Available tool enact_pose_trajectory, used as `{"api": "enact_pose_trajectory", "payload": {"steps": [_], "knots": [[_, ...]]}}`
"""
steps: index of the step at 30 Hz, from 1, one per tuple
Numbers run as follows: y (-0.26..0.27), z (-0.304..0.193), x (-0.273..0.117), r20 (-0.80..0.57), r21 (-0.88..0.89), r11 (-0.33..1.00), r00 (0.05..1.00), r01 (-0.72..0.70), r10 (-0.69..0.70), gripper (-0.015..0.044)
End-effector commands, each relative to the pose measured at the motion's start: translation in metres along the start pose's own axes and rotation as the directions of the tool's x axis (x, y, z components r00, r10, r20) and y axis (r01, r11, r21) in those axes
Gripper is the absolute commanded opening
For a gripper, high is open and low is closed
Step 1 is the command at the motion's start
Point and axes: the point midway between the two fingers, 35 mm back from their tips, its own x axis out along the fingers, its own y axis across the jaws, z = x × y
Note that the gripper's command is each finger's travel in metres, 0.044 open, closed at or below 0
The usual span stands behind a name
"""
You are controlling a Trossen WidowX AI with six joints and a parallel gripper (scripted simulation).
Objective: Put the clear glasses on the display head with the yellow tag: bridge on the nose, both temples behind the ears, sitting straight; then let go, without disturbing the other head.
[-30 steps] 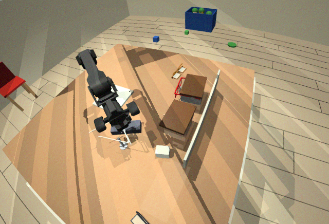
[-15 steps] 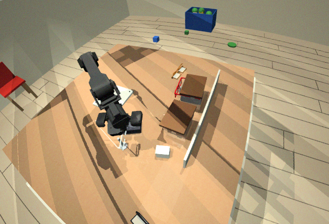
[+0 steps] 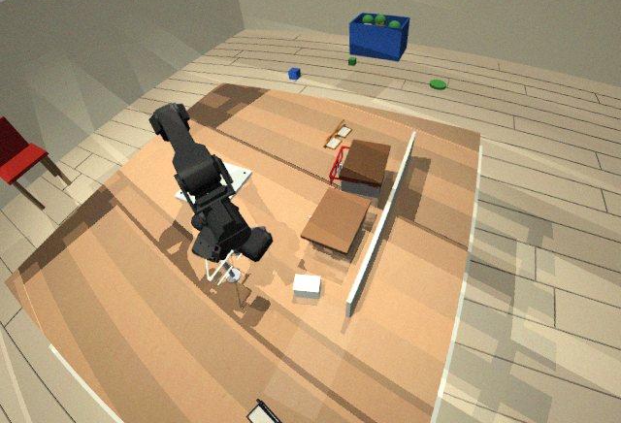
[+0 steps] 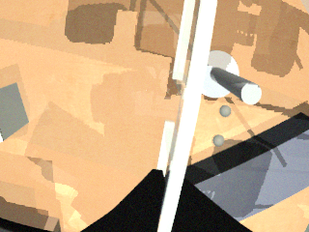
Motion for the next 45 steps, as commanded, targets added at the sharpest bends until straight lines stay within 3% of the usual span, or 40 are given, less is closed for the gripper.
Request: {"api": "enact_pose_trajectory", "payload": {"steps": [1, 9, 24, 45], "knots": [[0.006, 0.002, 0.003, -0.002, 0.148, 0.989, 1.0, 0.005, -0.005, 0.0], [0.008, 0.002, 0.009, -0.002, 0.199, 0.98, 1.0, 0.005, -0.005, 0.0], [0.007, 0.002, 0.062, -0.002, 0.199, 0.98, 1.0, 0.005, -0.005, 0.0], [0.016, -0.004, 0.063, -0.002, 0.199, 0.98, 1.0, 0.005, -0.004, 0.0]]}}
